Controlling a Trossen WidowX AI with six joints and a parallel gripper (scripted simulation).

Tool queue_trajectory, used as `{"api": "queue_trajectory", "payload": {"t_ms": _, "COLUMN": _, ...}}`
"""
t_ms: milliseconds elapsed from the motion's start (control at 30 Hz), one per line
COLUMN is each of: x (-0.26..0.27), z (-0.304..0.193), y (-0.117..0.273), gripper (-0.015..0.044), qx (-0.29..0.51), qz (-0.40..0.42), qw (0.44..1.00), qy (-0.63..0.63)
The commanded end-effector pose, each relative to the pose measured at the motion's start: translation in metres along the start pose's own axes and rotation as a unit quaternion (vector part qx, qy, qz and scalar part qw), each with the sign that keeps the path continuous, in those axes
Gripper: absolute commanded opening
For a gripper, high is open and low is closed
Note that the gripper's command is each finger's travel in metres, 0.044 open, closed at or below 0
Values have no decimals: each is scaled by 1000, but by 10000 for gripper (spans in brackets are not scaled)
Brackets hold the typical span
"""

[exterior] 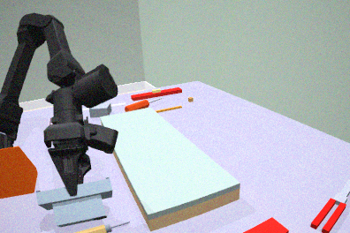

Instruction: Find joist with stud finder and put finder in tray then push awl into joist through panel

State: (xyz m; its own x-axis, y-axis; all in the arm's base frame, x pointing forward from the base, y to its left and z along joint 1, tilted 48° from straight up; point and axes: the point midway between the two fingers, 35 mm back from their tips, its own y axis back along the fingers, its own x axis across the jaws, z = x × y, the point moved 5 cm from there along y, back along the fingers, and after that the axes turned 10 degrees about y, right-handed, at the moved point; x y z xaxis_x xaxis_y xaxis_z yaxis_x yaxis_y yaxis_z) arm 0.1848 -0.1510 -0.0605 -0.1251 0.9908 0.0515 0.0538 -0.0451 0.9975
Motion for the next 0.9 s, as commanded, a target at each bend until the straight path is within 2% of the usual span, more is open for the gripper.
{"api": "queue_trajectory", "payload": {"t_ms": 0, "x": 1, "z": 0, "y": 1, "gripper": 0, "qx": 2, "qz": -20, "qw": 1000, "qy": -5}}
{"api": "queue_trajectory", "payload": {"t_ms": 867, "x": 23, "z": 8, "y": -17, "gripper": 0, "qx": -1, "qz": -31, "qw": 1000, "qy": 0}}
